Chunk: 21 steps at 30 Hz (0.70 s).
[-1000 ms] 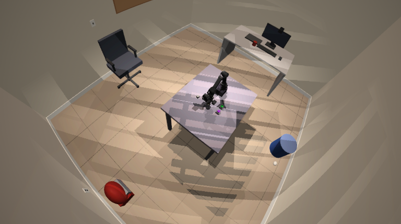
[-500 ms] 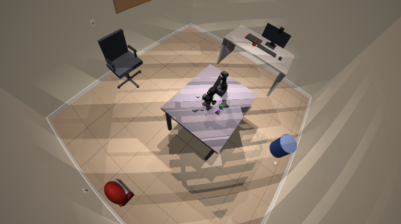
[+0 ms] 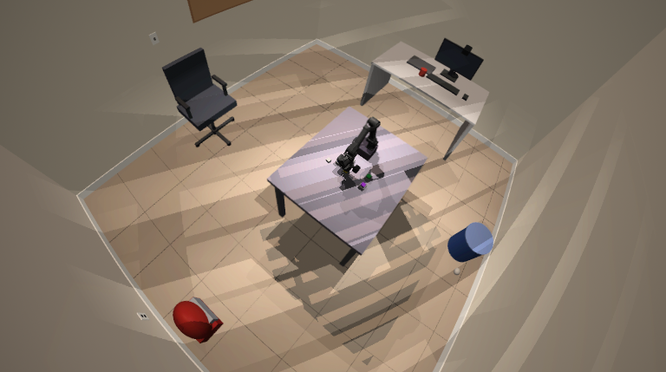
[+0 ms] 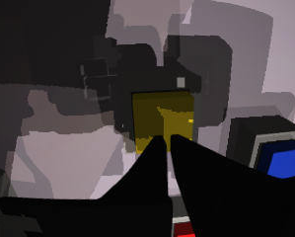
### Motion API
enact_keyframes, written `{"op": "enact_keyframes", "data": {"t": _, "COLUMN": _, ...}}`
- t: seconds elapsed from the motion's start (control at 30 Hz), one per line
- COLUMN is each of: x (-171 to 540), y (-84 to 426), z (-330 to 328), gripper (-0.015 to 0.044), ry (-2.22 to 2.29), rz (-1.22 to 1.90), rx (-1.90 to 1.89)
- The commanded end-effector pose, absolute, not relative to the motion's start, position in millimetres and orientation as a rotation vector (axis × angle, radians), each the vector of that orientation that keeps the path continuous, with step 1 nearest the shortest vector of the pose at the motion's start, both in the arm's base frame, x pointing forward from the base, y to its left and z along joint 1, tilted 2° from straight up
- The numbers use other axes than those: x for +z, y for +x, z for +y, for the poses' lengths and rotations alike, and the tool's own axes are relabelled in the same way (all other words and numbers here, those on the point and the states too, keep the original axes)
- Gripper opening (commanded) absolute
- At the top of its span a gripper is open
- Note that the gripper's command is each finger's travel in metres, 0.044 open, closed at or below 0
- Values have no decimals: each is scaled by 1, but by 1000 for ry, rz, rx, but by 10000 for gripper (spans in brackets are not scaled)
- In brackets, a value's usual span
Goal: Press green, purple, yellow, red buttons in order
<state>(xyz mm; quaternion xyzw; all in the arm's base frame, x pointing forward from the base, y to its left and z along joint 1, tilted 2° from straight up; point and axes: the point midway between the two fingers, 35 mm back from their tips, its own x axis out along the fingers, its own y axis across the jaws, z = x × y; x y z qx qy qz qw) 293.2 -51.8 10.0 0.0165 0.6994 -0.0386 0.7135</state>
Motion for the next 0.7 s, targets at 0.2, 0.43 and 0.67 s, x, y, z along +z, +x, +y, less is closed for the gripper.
{"op": "enact_keyframes", "data": {"t": 0.2, "x": 66, "y": 297, "z": -51, "gripper": 20, "ry": 34, "rz": 1525, "rx": -83}}
{"op": "enact_keyframes", "data": {"t": 0.43, "x": 89, "y": 294, "z": -50, "gripper": 20, "ry": 34, "rz": 1525, "rx": -83}}
{"op": "enact_keyframes", "data": {"t": 0.67, "x": 92, "y": 221, "z": -67, "gripper": 20, "ry": 33, "rz": 1531, "rx": -85}}
